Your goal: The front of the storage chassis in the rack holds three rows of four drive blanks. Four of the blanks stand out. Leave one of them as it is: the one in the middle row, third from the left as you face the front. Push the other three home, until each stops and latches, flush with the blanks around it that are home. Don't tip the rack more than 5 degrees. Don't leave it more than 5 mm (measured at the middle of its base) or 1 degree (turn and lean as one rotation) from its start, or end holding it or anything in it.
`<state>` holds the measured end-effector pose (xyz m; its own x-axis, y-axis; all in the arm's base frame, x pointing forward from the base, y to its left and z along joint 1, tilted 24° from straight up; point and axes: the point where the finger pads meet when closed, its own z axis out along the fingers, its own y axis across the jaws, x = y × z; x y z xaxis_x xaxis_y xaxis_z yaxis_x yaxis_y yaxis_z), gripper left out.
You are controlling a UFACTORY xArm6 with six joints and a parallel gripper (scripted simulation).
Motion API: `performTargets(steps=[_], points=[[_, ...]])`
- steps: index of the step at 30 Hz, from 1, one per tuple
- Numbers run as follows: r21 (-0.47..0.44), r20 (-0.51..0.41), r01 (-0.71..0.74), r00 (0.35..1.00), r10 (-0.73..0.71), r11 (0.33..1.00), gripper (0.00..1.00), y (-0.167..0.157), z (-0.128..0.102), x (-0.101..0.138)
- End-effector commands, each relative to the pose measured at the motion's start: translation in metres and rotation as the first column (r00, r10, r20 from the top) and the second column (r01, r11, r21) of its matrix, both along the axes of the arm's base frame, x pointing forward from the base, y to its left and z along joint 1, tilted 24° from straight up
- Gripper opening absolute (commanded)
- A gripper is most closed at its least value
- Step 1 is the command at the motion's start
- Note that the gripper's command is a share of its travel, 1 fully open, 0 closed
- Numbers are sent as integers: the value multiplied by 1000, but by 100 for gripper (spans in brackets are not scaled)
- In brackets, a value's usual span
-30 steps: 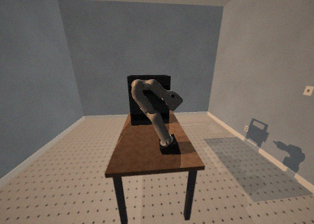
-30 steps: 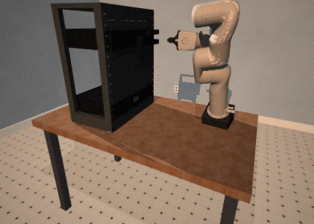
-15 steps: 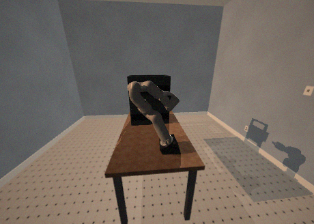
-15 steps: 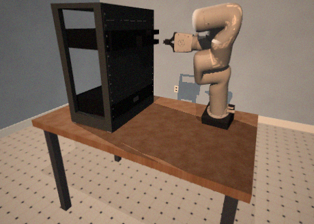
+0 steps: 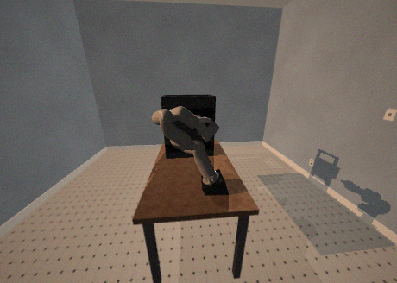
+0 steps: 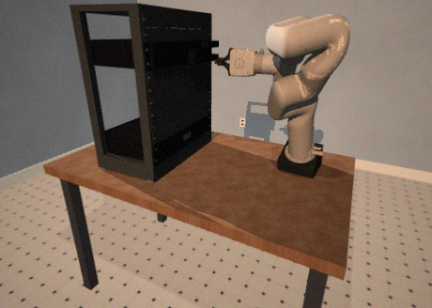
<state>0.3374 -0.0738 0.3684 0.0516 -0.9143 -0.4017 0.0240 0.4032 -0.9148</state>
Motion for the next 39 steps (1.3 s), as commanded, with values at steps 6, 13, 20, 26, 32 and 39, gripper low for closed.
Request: performTargets(steps=[6,13,20,26,32,39], points=[[-2,2,7,1000,-7,1000,0,2,1,6],[-2,2,7,1000,-7,1000,0,3,3,40],[-2,2,7,1000,-7,1000,0,3,4,55],[-2,2,7,1000,-7,1000,0,3,4,55],[-2,2,7,1000,-7,1000,0,3,4,56],[-2,2,7,1000,-7,1000,0,3,4,63]])
